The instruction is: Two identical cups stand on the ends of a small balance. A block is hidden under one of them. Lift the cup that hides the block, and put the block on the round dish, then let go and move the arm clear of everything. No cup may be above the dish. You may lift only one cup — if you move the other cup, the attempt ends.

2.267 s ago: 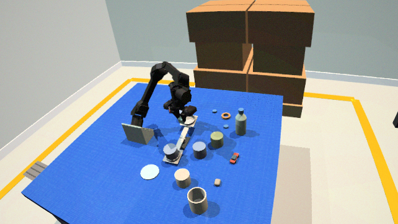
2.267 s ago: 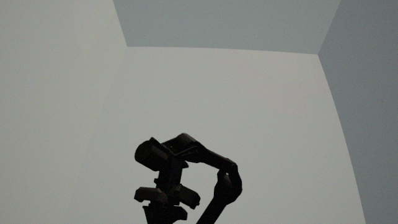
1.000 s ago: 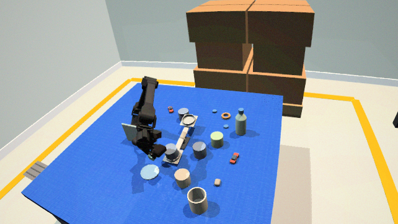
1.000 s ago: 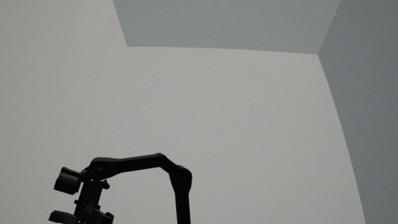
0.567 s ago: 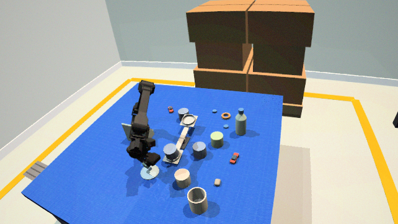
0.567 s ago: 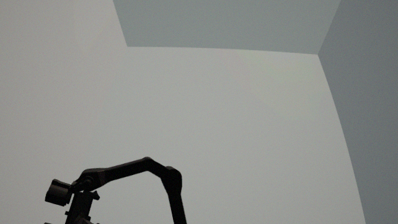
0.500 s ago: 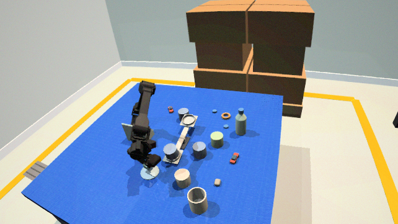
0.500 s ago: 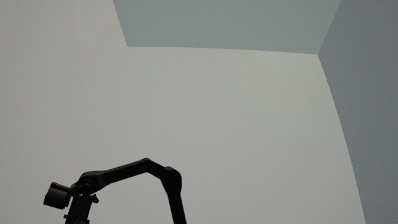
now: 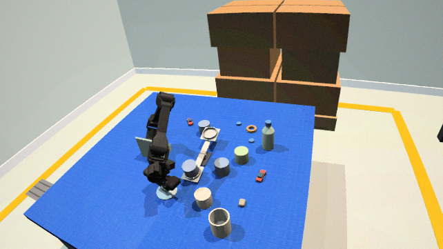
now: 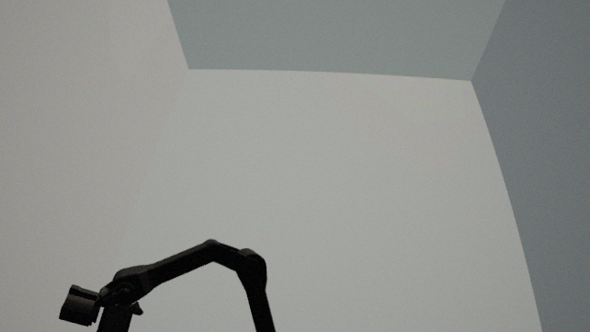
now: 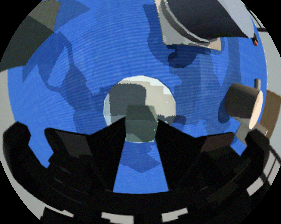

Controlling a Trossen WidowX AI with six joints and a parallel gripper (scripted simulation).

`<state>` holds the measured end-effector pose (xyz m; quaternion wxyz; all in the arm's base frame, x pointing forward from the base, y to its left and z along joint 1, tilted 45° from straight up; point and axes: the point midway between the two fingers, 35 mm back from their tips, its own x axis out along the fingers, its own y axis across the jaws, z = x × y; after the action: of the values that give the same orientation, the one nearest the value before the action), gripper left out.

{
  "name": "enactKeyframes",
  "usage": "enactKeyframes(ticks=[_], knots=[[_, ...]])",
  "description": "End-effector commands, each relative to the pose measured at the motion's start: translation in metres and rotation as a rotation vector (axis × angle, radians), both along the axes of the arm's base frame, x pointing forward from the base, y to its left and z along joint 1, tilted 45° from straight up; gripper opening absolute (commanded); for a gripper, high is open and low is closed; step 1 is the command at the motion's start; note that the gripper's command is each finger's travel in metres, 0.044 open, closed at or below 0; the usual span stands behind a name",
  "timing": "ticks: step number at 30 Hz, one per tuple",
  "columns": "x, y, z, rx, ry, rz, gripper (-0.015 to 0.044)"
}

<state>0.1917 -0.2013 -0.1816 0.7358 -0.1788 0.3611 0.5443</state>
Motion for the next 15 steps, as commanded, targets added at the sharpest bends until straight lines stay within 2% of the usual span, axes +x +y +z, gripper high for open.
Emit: enactKeyframes(ticks=[1, 3, 15], knots=[[0.0005, 0.0044, -0.0034, 0.005, 0.0, -0.008, 0.0], [0.0009, 0.0065, -0.0055, 0.005, 0.0, -0.008, 0.0], [0.0002, 0.0041, -0.0034, 0.003, 0.002, 0.001, 0.0315]])
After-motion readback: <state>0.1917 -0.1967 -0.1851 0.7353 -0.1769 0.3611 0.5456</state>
